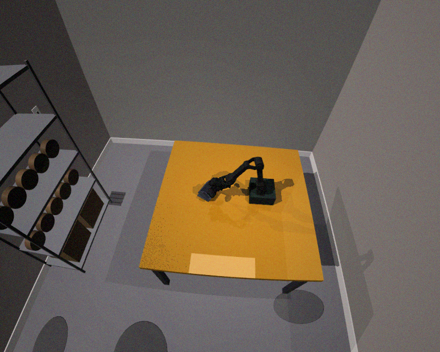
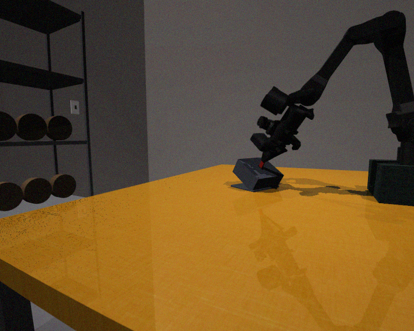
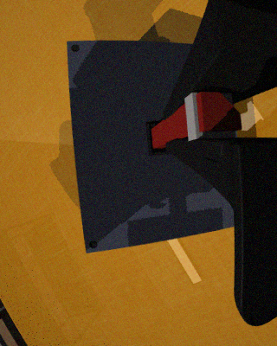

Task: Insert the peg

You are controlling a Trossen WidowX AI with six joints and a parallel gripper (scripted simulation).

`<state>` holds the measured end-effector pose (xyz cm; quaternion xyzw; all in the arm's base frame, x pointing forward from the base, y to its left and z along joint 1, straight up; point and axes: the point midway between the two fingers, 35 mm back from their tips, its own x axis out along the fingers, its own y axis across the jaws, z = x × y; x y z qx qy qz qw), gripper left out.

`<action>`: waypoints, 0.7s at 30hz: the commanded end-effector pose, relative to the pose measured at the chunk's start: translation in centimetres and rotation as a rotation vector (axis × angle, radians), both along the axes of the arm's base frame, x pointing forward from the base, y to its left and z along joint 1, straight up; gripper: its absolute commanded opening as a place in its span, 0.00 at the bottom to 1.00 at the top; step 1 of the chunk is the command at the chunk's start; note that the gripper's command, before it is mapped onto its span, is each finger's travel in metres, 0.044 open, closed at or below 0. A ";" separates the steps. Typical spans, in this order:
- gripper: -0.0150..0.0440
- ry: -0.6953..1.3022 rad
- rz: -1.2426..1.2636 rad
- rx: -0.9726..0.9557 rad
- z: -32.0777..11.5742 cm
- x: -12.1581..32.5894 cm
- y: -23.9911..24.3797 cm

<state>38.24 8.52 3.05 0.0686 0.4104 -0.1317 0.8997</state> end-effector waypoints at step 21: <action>0.25 -0.001 0.003 0.000 -0.9 0.5 -0.1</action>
